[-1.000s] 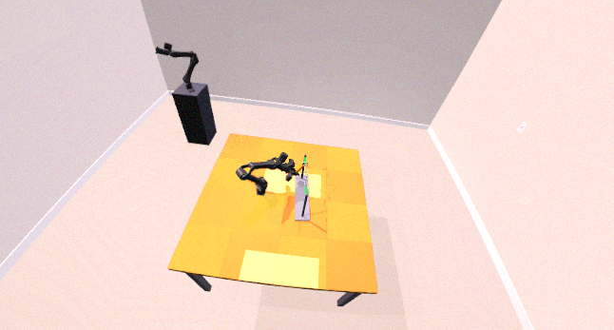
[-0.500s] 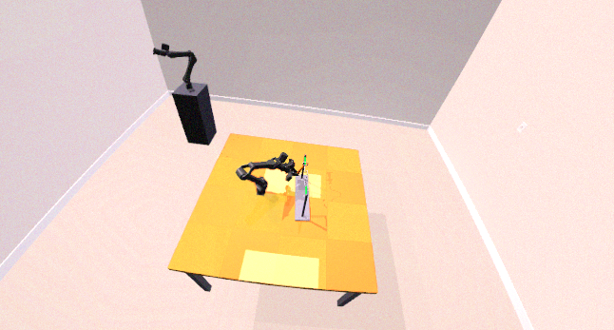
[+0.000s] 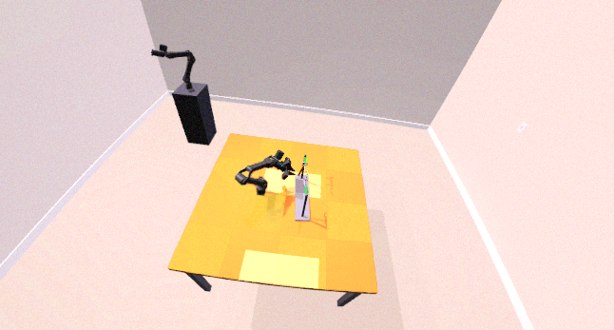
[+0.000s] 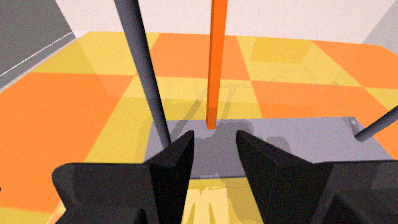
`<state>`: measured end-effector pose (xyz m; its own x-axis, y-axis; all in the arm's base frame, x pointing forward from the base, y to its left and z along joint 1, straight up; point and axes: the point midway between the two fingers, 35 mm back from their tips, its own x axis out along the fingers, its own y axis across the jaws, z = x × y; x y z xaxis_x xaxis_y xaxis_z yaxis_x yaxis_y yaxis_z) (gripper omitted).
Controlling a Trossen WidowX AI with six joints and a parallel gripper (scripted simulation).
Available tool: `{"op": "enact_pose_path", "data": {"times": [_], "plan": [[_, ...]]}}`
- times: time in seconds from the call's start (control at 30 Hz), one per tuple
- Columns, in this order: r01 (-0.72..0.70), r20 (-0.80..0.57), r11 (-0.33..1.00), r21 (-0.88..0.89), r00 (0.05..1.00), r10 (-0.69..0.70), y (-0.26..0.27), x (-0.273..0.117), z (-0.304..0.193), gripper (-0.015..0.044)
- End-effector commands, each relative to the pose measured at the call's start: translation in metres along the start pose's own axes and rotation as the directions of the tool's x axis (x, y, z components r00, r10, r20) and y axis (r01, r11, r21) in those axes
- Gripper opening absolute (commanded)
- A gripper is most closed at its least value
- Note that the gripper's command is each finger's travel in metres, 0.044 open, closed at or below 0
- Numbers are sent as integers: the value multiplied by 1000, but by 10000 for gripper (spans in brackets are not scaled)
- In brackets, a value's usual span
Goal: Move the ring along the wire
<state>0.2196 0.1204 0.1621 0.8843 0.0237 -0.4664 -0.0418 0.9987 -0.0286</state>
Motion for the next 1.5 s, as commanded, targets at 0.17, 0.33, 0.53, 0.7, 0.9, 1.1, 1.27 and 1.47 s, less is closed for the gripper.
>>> {"op": "enact_pose_path", "data": {"times": [0.17, 0.33, 0.53, 0.7, 0.9, 1.1, 1.27, 1.47], "plan": [[2, 12, 1000, 10, 1000, -2, -2, -17, 3, 160], [2, 12, 1000, 10, 1000, -2, -2, -17, 3, 160], [2, 12, 1000, 10, 1000, -2, -2, -17, 3, 160], [2, 12, 1000, 10, 1000, -2, -2, -17, 3, 160], [2, 12, 1000, 10, 1000, -2, -2, -17, 3, 160], [-1, 5, 1000, 5, 1000, 1, -1, -43, 1, 291], [-6, 23, 1000, 0, 1000, 6, -4, -62, 5, 423], [-6, 23, 1000, 0, 1000, 6, -4, -62, 5, 440]]}}
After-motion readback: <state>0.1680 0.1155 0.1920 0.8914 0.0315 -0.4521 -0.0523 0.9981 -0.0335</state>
